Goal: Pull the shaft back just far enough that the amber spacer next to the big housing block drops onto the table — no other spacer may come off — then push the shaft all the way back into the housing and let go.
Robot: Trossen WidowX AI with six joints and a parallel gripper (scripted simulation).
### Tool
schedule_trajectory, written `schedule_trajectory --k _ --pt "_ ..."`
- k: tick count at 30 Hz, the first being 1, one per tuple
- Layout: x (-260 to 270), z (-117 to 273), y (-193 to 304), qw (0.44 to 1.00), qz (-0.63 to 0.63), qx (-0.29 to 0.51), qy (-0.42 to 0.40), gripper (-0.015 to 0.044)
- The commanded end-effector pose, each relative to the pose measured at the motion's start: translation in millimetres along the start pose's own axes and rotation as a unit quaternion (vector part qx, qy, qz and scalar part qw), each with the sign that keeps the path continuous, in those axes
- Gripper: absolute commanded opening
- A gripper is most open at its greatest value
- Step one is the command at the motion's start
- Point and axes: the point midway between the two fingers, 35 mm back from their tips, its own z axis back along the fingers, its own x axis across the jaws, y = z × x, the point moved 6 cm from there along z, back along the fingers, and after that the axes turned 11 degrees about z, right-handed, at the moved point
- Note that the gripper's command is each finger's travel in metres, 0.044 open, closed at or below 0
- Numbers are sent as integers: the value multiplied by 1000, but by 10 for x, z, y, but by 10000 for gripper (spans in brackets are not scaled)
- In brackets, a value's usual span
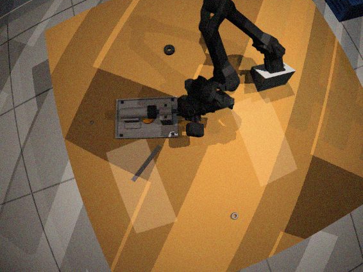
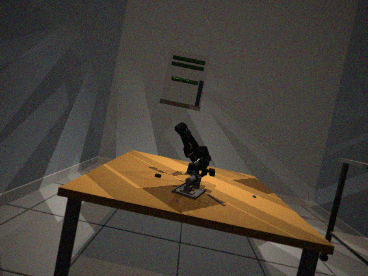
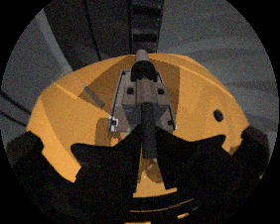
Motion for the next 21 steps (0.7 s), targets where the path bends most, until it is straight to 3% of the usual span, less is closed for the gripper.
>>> schedule_trajectory --k 1,21 --pt "-7 -12 -20 1000 0 0 2 0" --pt "-17 -62 -69 1000 0 0 2 0"
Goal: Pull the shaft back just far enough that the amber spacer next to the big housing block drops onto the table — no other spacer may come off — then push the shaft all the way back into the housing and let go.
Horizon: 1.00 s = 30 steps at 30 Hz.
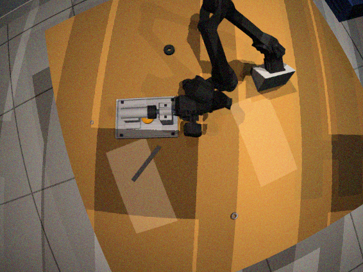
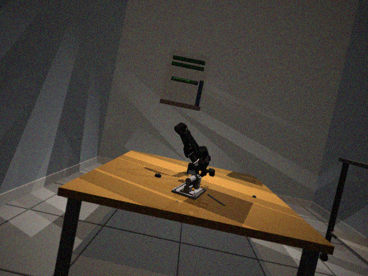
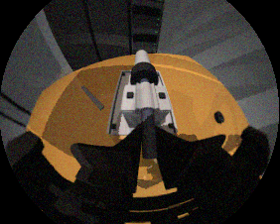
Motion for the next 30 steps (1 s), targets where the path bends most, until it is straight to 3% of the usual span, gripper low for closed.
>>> schedule_trajectory --k 1,24,30 --pt "-7 -13 -20 1000 0 0 2 0" --pt "-18 -56 -60 1000 0 0 2 0" --pt "-5 -29 -32 1000 3 0 0 157"
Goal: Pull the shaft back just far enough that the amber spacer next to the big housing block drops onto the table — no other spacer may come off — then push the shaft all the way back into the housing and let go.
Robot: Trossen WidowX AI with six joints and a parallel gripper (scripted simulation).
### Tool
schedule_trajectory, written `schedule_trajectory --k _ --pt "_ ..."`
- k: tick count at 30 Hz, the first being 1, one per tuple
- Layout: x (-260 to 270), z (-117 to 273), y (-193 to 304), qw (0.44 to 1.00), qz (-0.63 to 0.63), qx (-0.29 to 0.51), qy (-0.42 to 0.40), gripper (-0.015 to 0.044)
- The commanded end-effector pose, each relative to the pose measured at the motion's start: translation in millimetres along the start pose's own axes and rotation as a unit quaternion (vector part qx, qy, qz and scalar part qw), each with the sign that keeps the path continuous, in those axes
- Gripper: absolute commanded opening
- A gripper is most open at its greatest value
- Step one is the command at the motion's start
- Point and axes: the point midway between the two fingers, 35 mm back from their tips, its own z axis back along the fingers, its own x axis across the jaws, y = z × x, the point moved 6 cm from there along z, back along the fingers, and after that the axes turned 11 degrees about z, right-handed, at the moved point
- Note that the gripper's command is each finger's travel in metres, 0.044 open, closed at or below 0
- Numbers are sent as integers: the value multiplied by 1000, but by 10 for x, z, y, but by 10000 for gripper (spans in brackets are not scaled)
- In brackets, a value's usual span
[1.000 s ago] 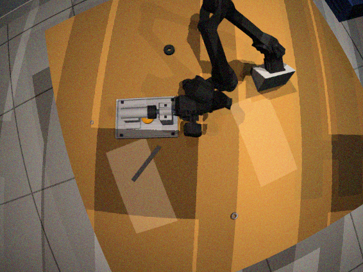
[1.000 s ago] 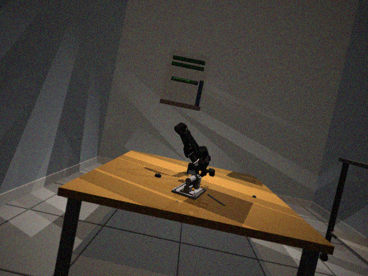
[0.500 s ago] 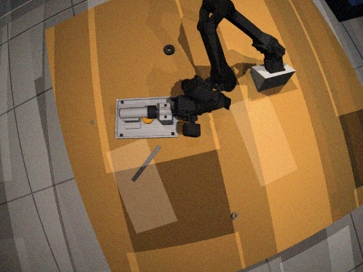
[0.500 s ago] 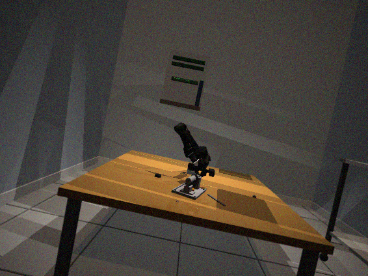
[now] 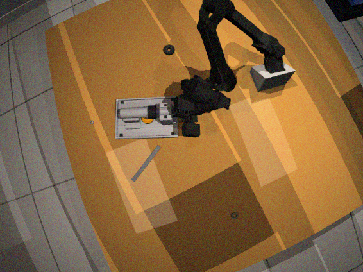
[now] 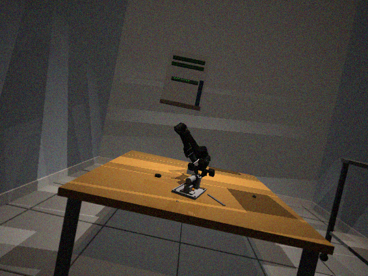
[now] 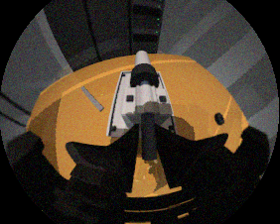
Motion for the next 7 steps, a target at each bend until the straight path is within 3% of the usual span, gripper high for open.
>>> schedule_trajectory --k 1,7 --pt "1 4 2 1000 0 0 0 184" --pt "5 28 -1 1000 0 0 -1 341"
